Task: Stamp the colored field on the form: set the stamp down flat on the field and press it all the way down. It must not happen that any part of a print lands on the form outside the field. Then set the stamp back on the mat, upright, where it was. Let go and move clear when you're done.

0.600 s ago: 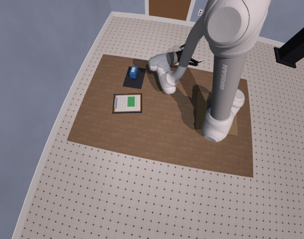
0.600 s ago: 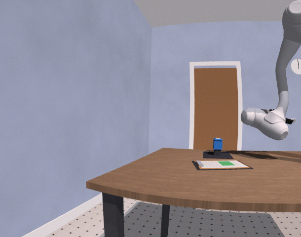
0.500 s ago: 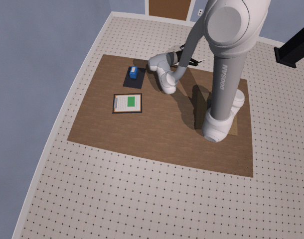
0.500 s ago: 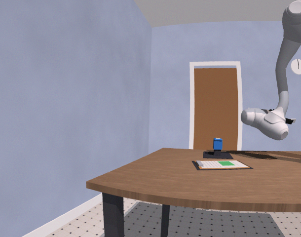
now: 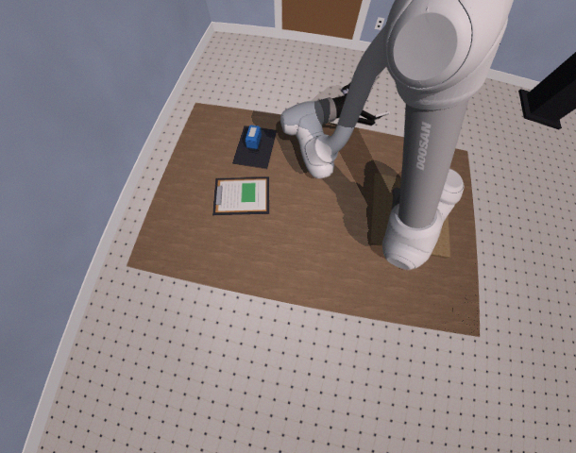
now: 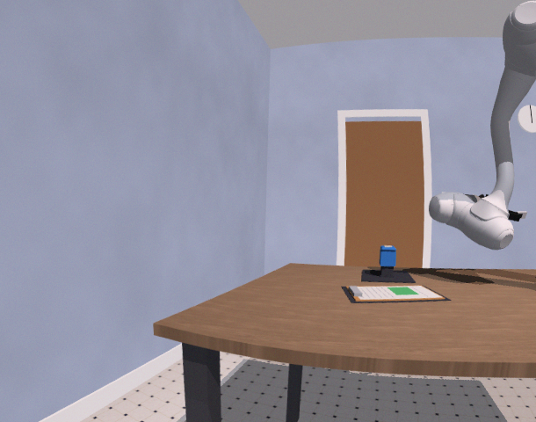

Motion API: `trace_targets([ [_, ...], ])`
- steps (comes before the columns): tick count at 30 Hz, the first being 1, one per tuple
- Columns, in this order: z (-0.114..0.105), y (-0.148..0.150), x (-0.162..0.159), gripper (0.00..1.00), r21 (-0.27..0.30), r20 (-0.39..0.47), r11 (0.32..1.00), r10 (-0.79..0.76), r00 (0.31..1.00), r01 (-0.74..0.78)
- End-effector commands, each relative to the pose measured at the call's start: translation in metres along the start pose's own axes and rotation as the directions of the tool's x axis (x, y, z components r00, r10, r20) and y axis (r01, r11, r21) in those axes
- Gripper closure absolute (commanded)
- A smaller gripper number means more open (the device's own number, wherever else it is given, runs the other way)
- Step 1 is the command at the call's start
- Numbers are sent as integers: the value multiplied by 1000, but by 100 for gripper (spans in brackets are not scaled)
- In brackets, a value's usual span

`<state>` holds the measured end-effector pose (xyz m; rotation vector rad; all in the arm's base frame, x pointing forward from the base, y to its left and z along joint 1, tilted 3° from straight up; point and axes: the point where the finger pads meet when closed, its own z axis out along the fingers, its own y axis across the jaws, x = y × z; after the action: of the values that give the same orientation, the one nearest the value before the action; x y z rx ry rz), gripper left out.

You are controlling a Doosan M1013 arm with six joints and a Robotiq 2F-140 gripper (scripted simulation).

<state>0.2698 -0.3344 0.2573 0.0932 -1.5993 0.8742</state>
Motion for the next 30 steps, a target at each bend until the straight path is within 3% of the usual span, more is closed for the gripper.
trace_targets([
  [1, -1, 0, 0, 0, 1, 3, 1000, -2, 1000, 2],
  [4, -12, -2, -2, 0, 14, 40, 1000, -28, 999, 27],
  [6, -32, -5, -6, 0, 40, 98, 997, -71, 993, 68],
  [10, -111, -17, -21, 0, 154, 328, 965, -253, 910, 212],
  [11, -112, -17, -21, 0, 154, 328, 965, -253, 910, 212],
  [12, -140, -22, -27, 0, 199, 397, 947, -314, 862, 254],
  [13, -140, -22, -27, 0, 199, 397, 947, -314, 862, 254],
  [14, -169, -26, -33, 0, 251, 465, 923, -380, 800, 292],
  [16, -169, -26, -33, 0, 251, 465, 923, -380, 800, 292],
  [18, -231, -36, -45, 0, 362, 573, 866, -499, 650, 345],
  [20, -233, -36, -46, 0, 371, 582, 860, -510, 634, 350],
  [21, -266, -42, -52, 0, 435, 624, 823, -568, 536, 366],
  [22, -266, -42, -52, 0, 435, 624, 823, -568, 536, 366],
  [23, -297, -46, -59, 0, 495, 654, 784, -620, 433, 374],
  [24, -297, -46, -59, 0, 495, 654, 784, -620, 433, 374],
  [25, -327, -51, -65, 0, 552, 672, 745, -663, 330, 374],
  [27, -327, -51, -65, 0, 552, 672, 745, -663, 330, 374],
  [28, -355, -55, -70, 0, 605, 678, 707, -699, 229, 367],
  [29, -355, -55, -70, 0, 605, 678, 707, -699, 229, 367],
  [30, -381, -59, -75, 0, 652, 675, 672, -726, 134, 351],
])
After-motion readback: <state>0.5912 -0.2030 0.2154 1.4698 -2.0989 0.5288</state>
